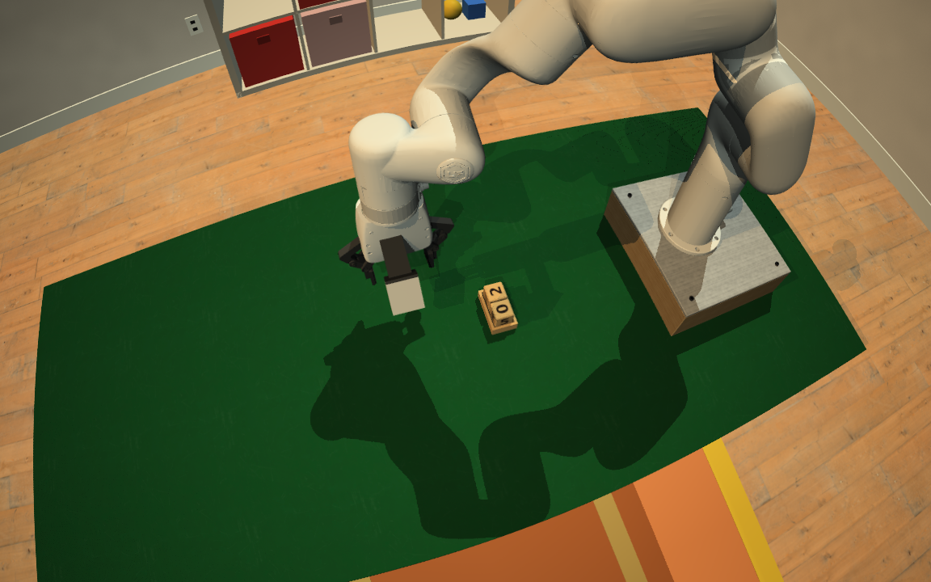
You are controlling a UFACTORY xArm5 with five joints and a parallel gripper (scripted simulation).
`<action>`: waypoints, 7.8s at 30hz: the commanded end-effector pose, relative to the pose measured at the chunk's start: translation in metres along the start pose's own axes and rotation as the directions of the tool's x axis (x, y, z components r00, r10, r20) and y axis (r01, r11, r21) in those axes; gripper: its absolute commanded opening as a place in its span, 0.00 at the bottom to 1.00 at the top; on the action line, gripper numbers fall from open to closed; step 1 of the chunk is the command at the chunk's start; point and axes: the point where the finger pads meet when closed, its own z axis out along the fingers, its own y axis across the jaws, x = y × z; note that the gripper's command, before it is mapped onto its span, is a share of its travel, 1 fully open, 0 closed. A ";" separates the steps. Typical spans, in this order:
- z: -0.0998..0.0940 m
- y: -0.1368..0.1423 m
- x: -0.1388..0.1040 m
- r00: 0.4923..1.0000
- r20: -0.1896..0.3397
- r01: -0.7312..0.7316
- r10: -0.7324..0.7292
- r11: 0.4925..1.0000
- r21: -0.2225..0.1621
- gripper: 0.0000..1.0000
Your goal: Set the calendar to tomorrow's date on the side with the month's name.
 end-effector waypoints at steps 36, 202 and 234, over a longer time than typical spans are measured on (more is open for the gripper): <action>-0.001 0.001 -0.001 0.999 0.001 0.048 -0.048 0.999 -0.004 1.00; 0.055 -0.046 -0.029 0.000 0.004 1.000 -1.000 0.000 0.000 1.00; 0.054 -0.046 -0.029 0.000 0.004 1.000 -1.000 0.000 0.000 1.00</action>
